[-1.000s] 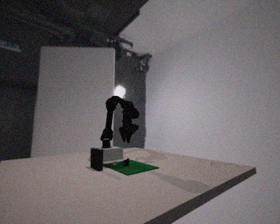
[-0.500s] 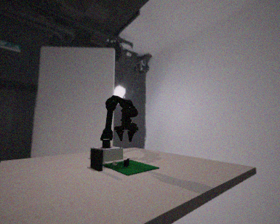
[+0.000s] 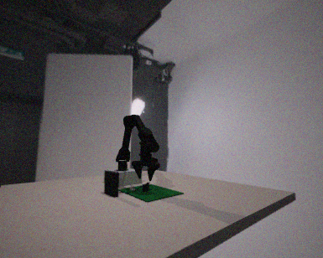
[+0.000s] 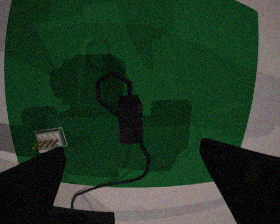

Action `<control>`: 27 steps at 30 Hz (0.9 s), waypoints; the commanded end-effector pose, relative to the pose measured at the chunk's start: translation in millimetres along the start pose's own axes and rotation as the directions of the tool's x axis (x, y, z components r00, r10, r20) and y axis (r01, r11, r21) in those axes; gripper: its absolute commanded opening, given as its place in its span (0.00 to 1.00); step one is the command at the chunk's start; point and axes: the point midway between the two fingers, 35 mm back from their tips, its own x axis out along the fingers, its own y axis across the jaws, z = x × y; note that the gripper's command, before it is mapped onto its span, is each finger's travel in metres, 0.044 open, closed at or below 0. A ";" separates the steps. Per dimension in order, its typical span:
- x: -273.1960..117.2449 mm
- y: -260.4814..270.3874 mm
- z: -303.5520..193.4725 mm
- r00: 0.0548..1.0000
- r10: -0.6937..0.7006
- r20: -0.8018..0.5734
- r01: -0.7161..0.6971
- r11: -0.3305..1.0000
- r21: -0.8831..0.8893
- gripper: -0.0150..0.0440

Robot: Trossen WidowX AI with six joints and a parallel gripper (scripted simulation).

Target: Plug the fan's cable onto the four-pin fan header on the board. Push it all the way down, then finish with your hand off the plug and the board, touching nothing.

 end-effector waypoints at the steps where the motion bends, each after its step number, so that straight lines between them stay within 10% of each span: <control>1: 5.5 0.8 0.6 1.000 -0.005 0.003 0.005 1.000 -0.004 1.00; 27: 37.2 -0.1 0.6 1.000 -0.005 0.003 0.005 1.000 -0.004 1.00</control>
